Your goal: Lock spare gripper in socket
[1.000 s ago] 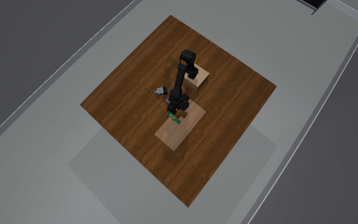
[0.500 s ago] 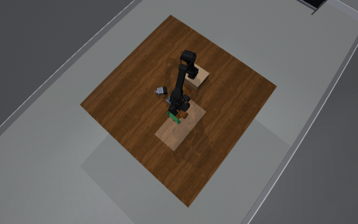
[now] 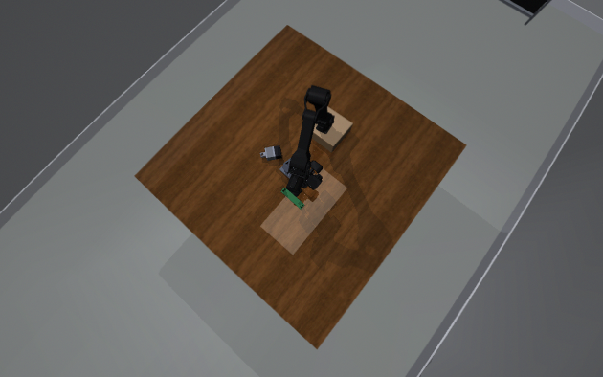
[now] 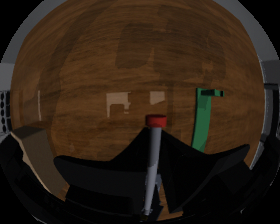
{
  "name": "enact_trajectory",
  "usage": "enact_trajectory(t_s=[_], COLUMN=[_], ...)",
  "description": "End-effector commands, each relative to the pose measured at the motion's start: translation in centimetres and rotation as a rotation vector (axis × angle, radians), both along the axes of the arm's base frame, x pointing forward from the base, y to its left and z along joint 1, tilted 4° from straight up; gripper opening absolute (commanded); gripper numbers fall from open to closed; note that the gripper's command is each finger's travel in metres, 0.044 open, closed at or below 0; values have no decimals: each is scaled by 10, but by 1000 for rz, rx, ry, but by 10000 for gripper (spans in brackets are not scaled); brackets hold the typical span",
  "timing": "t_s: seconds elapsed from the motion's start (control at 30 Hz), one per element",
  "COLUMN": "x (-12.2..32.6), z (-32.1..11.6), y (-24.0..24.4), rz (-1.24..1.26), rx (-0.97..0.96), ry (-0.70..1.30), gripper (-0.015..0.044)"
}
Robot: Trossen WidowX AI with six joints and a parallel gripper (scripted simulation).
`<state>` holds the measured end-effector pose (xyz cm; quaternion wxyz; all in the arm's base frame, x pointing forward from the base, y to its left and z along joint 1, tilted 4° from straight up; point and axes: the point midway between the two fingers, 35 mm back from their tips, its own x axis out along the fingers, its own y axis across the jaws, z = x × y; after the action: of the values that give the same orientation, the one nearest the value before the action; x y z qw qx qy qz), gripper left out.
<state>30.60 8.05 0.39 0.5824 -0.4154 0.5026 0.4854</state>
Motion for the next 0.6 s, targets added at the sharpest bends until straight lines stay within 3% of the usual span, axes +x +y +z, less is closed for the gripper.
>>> enact_trajectory(t_s=[0.0,0.57], x=[1,4], z=[-1,-1], y=[3,17], rz=[-5,-4], rx=[-4,-7], ry=[1,1], gripper=[0,0])
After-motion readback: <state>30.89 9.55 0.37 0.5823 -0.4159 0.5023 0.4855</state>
